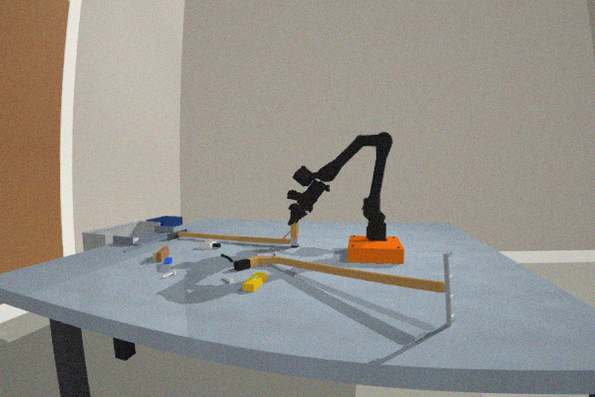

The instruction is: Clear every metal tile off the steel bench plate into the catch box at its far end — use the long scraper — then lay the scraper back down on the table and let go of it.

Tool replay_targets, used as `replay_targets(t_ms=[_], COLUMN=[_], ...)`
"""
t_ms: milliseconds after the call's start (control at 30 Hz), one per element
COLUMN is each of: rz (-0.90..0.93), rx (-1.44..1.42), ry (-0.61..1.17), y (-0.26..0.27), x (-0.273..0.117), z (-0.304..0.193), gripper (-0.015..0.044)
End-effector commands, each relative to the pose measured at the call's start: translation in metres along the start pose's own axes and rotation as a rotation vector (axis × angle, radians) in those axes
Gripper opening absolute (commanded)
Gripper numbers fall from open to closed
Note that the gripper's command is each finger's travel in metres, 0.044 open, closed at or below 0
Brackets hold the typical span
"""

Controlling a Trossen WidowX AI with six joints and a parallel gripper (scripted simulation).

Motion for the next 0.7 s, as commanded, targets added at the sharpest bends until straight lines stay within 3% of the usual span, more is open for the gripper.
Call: replay_targets(t_ms=[0, 667], rz=[0.008, 0.014], rx=[-0.007, -0.011], ry=[-0.004, -0.002], y=[0.007, 0.033], x=[-0.001, -0.002], z=[0.002, 0.006], gripper=[0.0000, 0.0000])
Point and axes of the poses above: the point midway between the two fingers, 35 mm back from their tips, its own x axis out along the fingers, its own y axis across the jaws, z = x × y, the point moved 9 cm from there along -x, back along the fingers, and after that the axes turned 13 degrees about -x, right-handed, at the moved point
